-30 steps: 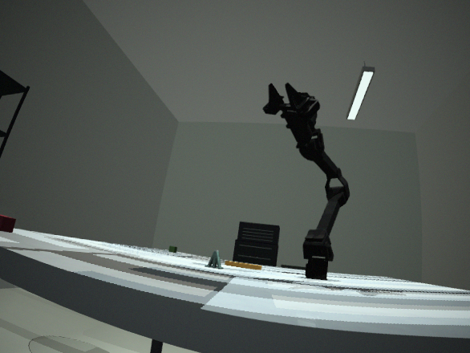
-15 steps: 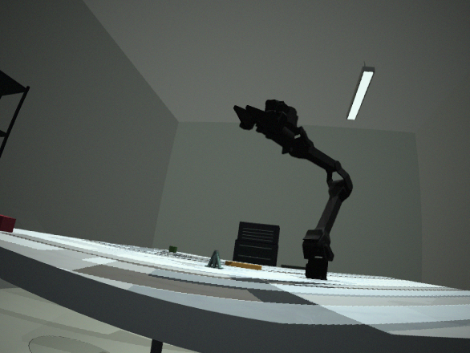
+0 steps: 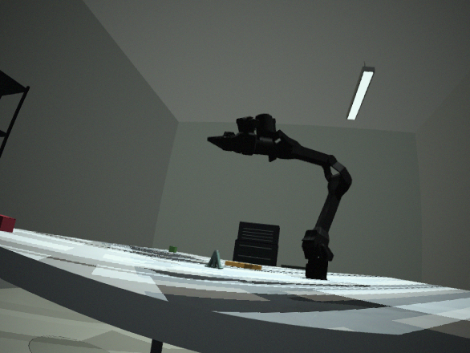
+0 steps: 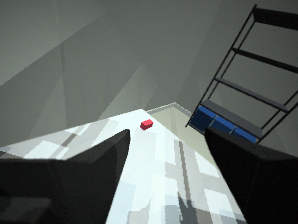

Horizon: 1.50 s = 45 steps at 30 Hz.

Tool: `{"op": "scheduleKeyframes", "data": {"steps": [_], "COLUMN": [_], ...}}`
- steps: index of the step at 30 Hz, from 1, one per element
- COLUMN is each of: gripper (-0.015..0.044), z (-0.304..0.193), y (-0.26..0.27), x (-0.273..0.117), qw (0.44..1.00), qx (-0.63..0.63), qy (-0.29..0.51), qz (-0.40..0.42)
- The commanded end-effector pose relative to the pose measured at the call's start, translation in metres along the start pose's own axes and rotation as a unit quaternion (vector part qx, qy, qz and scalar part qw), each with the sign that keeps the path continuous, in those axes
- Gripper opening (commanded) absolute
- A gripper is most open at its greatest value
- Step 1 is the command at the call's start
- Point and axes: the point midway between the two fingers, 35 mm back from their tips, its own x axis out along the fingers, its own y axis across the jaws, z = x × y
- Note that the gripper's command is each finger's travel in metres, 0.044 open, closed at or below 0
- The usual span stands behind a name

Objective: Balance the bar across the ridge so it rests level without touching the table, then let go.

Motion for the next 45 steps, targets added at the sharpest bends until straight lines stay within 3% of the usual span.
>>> {"op": "scheduleKeyframes", "data": {"steps": [1,22,45], "gripper": [0.0315,0.0315,0.0315], "z": [-0.025,-0.162,-0.294], "y": [-0.016,-0.093,-0.143], "x": [0.008,0.0,-0.08], "qw": [0.999,0.951,0.82], "qx": [0.006,0.084,0.232], "qy": [0.046,0.289,0.509], "qz": [-0.016,-0.078,-0.117]}}
